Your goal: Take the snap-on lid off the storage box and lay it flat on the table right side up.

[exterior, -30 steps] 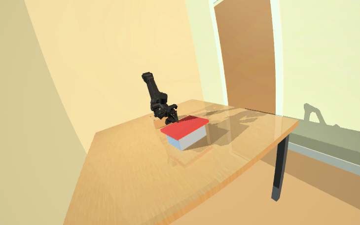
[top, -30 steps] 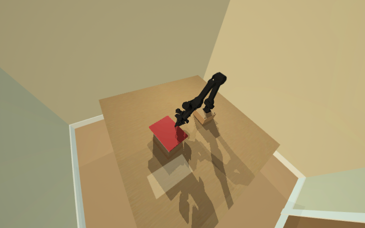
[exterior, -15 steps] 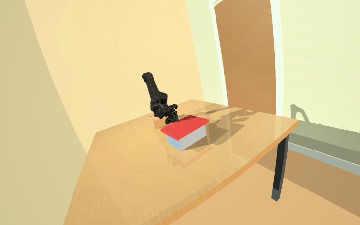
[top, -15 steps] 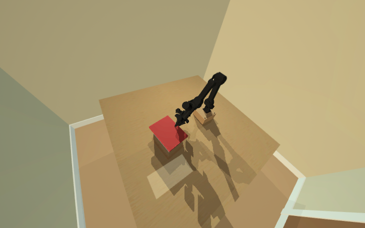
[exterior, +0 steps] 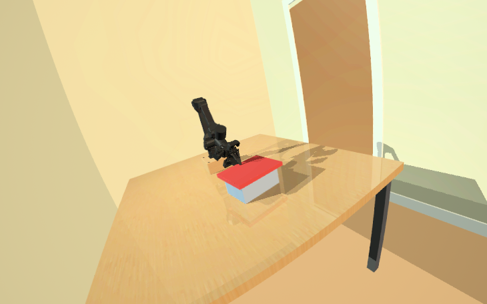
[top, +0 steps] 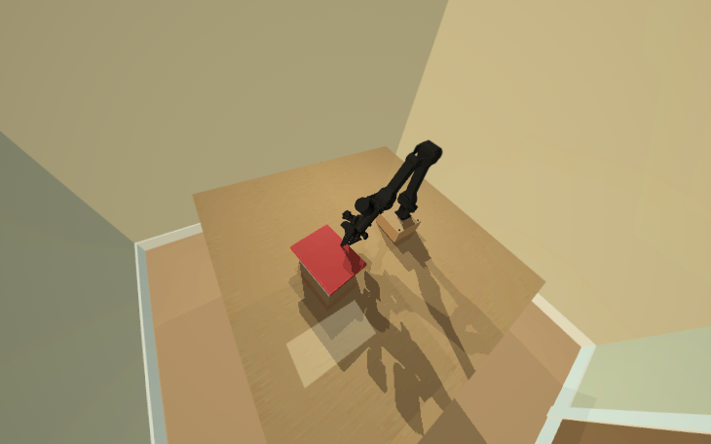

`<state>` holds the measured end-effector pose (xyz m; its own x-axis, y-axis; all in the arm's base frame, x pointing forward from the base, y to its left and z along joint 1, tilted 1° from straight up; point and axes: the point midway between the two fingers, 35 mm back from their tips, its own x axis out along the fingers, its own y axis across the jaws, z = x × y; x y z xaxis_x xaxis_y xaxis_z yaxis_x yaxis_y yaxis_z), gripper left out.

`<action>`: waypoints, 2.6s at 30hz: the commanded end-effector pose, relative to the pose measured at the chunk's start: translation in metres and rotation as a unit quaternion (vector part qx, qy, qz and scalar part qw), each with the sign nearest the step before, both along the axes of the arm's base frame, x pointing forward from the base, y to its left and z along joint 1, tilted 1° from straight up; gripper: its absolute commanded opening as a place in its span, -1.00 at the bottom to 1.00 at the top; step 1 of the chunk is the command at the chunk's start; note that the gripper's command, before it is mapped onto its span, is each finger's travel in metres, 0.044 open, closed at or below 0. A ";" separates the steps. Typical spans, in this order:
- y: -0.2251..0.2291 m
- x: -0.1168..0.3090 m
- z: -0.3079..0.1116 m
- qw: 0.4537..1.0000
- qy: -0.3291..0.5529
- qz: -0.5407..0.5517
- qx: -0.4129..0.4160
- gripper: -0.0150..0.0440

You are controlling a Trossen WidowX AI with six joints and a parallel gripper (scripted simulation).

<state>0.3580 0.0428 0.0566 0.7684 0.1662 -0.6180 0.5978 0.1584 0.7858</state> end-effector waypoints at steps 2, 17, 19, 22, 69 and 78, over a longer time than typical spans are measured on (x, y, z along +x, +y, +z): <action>0.000 0.000 0.003 1.000 -0.002 0.000 0.000 -0.49; 0.000 -0.001 0.006 1.000 -0.002 0.000 0.000 -0.49; 0.000 -0.001 0.007 1.000 -0.002 0.000 0.000 -0.49; 0.000 -0.001 0.007 1.000 -0.002 0.000 0.000 -0.49; 0.001 0.001 0.011 1.000 -0.003 0.000 0.000 -0.49; 0.001 0.002 0.011 1.000 -0.003 0.000 0.000 -0.49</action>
<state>0.3592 0.0435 0.0675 0.7717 0.1675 -0.6136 0.5931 0.1588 0.7893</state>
